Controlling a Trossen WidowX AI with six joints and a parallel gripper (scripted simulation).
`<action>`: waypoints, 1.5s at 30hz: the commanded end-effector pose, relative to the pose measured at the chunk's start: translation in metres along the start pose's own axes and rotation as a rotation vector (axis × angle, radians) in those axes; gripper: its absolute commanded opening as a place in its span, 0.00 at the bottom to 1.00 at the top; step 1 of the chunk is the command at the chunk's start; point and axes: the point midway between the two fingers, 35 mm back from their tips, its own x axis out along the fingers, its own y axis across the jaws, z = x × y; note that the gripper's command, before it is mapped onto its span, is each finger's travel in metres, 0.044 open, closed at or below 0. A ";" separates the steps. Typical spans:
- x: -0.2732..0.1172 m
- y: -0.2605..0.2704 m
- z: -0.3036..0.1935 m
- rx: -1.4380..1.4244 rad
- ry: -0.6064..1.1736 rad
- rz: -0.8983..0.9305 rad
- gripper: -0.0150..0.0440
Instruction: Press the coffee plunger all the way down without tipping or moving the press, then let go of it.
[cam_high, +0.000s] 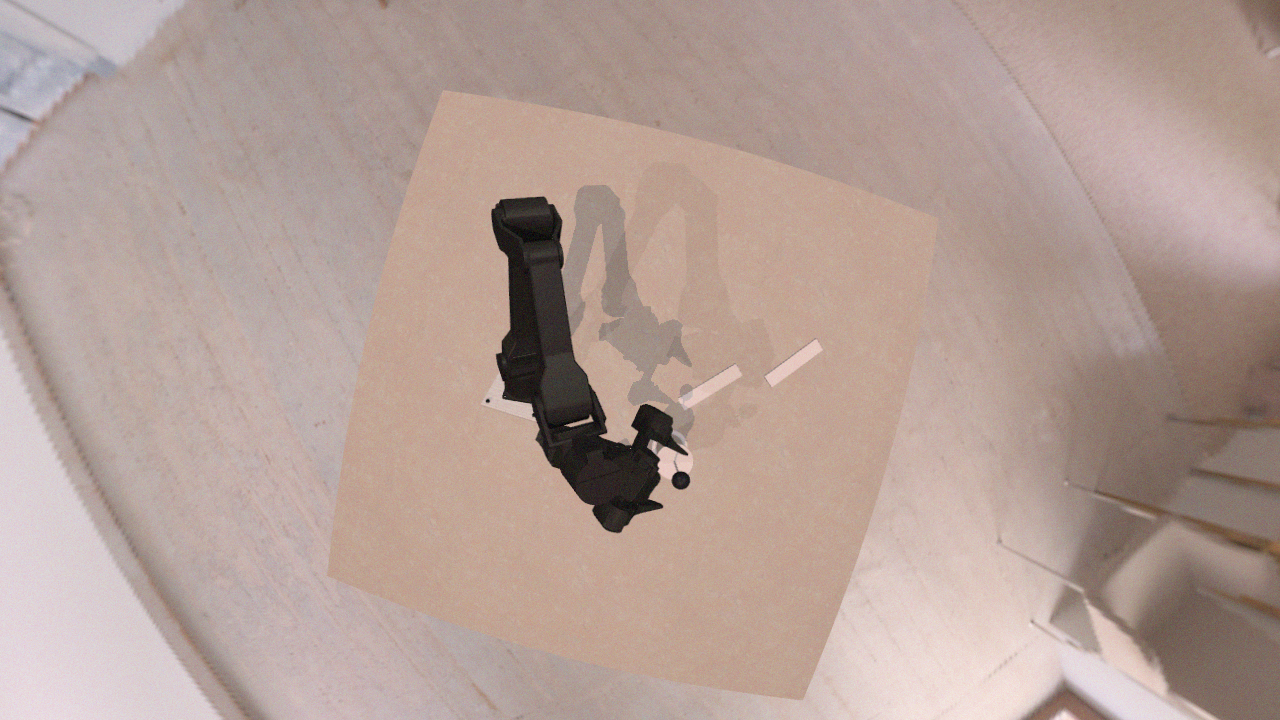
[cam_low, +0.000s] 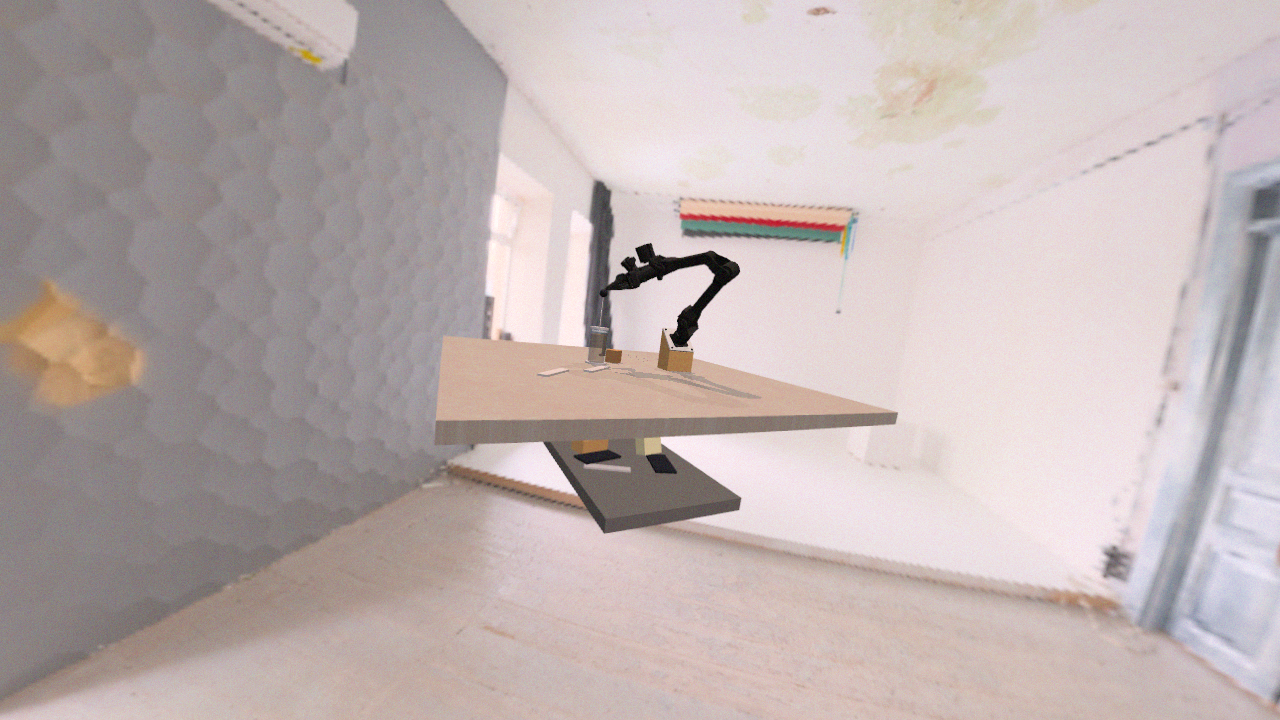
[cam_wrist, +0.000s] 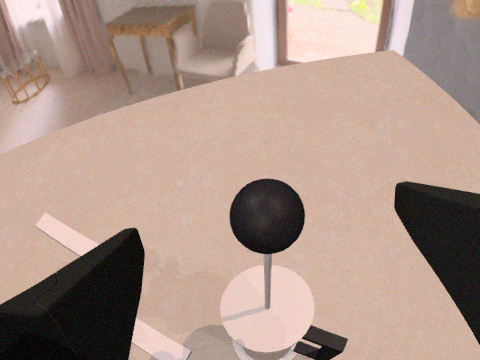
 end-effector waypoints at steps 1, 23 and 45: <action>0.007 -0.001 -0.004 0.012 0.007 -0.003 1.00; 0.026 0.000 -0.005 0.013 0.003 0.000 0.64; 0.033 -0.002 -0.012 0.012 0.005 -0.001 0.46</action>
